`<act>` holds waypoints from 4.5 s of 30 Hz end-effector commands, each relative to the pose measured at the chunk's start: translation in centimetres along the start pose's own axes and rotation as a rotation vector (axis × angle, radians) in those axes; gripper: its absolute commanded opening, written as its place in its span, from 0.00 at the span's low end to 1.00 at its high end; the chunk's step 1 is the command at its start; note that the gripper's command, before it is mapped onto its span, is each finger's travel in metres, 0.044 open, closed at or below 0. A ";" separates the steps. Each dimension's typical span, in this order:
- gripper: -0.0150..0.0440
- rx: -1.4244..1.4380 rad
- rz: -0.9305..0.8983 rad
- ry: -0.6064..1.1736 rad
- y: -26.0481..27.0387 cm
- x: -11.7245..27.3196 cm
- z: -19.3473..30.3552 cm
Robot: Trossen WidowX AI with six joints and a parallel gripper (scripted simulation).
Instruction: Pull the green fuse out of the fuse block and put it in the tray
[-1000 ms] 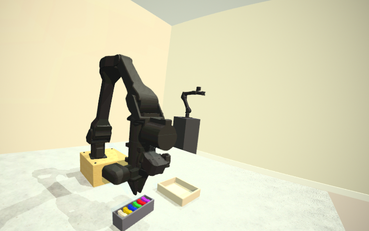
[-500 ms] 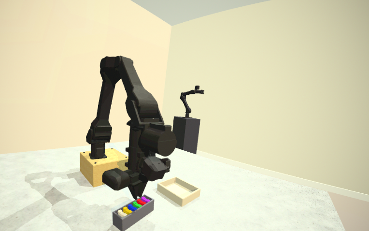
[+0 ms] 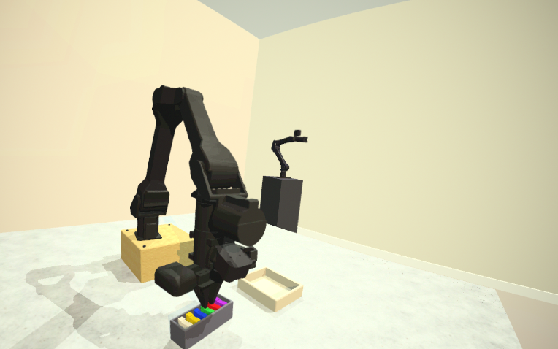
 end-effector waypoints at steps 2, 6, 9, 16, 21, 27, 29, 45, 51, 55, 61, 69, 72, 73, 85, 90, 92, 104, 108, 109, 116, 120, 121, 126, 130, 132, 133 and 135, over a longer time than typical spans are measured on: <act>0.36 0.005 -0.005 0.002 0.1 -0.3 0.1; 0.36 0.005 -0.005 0.002 0.1 -0.3 0.1; 0.36 0.005 -0.005 0.002 0.1 -0.3 0.1; 0.36 0.005 -0.005 0.003 0.1 -0.6 0.1; 0.36 0.005 -0.005 0.003 0.1 -1.1 0.1; 0.36 0.005 -0.005 0.003 0.1 -1.3 0.1; 0.35 0.000 -0.001 0.004 0.0 -1.2 0.1; 0.25 0.001 -0.001 0.004 0.0 -1.1 0.1; 0.25 0.001 -0.002 0.004 0.0 -0.8 0.1; 0.25 0.001 -0.002 0.004 0.0 -0.6 0.1; 0.25 0.002 -0.002 0.003 0.0 -0.3 0.0; 0.25 0.002 -0.002 0.003 0.0 0.1 0.0; 0.25 0.002 -0.003 0.003 0.0 0.2 0.0; 0.25 0.002 -0.003 0.003 0.0 0.3 0.0; 0.25 0.003 -0.003 0.003 0.0 0.9 0.0; 0.25 0.003 -0.003 0.003 0.0 1.1 0.0; 0.25 0.003 -0.003 0.003 0.0 1.2 0.0; 0.25 0.004 -0.004 0.003 0.0 1.8 0.0; 0.25 0.004 -0.004 0.003 0.0 2.0 0.0; 0.25 0.005 -0.004 0.003 0.0 2.1 0.0; 0.25 0.005 -0.004 0.002 0.0 2.4 0.0; 0.25 0.005 -0.005 0.002 0.0 2.6 0.1; 0.25 0.005 -0.005 0.002 0.0 2.7 0.0; 0.25 0.005 -0.005 0.002 0.0 3.5 0.0; 0.25 0.005 -0.005 0.002 0.0 4.1 0.0; 0.25 0.005 -0.005 0.002 0.0 4.4 0.0; 0.25 0.005 -0.005 0.002 0.0 4.6 0.0; 0.25 0.005 -0.005 0.002 0.0 4.8 0.0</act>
Point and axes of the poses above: the point midway between the two fingers, 35 mm back from their tips, its own x axis back along the fingers, its own y axis across the jaws, z = x × y, the point moved 3 cm from there along x, back along the fingers, and after that the axes turned 9 degrees about x, right-handed, at the moved point
